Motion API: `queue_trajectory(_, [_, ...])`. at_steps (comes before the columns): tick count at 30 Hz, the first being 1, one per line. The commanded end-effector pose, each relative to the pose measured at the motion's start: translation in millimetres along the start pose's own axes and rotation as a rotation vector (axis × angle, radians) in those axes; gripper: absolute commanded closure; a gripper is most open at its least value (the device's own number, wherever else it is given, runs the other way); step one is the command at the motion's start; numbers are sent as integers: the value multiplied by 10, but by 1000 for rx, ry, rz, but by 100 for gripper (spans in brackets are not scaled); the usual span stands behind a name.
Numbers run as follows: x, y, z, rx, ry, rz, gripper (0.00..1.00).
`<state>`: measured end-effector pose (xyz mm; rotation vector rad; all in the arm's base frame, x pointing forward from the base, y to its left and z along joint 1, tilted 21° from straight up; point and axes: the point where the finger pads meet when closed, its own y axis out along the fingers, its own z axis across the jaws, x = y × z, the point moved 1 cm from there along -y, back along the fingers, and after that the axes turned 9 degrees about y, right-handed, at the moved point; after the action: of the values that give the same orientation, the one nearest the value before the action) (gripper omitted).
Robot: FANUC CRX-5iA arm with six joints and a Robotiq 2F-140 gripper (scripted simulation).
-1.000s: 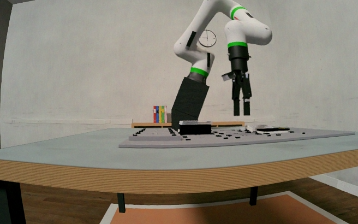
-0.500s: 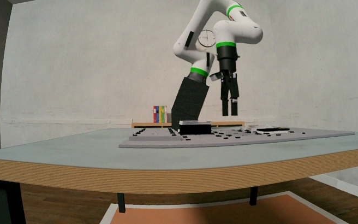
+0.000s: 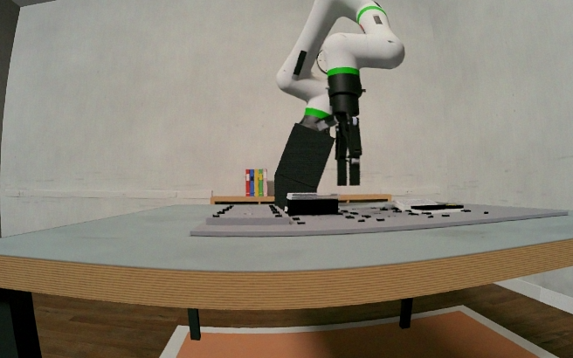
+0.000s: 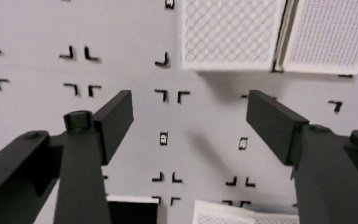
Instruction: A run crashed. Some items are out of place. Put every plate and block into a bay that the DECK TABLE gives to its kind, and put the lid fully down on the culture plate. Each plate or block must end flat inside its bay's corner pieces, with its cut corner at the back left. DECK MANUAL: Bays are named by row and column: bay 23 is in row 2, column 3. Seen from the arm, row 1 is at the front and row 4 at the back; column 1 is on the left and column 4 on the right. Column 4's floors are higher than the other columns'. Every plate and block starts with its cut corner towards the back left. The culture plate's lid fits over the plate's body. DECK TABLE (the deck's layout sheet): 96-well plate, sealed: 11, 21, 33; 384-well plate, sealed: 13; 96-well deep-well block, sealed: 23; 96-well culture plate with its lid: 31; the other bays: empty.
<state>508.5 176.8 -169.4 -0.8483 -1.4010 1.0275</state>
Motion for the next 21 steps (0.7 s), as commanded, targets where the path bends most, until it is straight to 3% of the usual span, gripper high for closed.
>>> queue_trajectory(1, [-142, -8, 19, -2, -1, 0, 30])
queue_trajectory(21, [-849, -8, 160, -2, -1, 0, 30])
